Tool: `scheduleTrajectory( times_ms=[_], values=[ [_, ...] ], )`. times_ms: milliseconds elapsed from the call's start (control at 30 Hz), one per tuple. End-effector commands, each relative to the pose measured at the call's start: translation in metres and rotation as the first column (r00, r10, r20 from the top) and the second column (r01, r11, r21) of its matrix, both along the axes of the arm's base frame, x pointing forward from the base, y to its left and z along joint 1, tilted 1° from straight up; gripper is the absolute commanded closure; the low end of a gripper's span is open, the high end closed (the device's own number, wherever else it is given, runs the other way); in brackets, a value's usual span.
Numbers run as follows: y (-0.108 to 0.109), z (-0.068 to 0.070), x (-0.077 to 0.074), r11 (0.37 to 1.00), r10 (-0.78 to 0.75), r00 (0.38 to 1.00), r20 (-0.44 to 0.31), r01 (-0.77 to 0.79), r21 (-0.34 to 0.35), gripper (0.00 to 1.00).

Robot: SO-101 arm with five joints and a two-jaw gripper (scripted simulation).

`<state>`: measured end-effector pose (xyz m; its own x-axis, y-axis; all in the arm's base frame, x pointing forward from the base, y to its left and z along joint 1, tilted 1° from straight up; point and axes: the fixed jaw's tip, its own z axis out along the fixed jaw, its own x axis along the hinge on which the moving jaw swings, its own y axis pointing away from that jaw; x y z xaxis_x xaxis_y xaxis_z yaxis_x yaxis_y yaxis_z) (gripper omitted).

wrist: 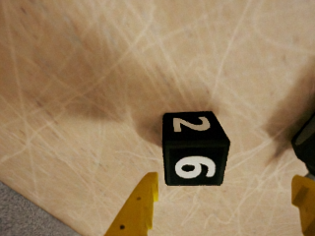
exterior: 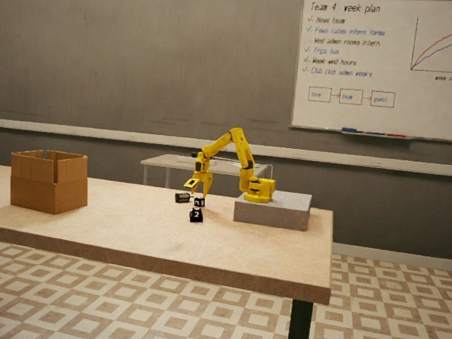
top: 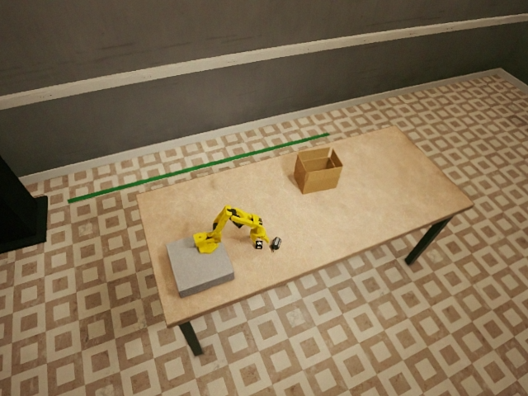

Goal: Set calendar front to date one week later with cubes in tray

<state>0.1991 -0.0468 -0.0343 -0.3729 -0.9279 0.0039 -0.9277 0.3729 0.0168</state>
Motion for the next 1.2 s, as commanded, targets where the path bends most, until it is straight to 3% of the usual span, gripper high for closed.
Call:
scheduleTrajectory(
  times_ms=[0,300,1167],
  values=[
    [-0.001,0.014,0.002,1.000,0.004,1.000,0.012,-0.004,-0.001,0.64],
    [-0.001,0.036,0.001,1.000,0.004,1.000,0.012,-0.004,-0.001,0.64],
    [-0.001,0.038,0.001,1.000,0.004,1.000,0.016,-0.004,-0.002,0.64]
  ],
)
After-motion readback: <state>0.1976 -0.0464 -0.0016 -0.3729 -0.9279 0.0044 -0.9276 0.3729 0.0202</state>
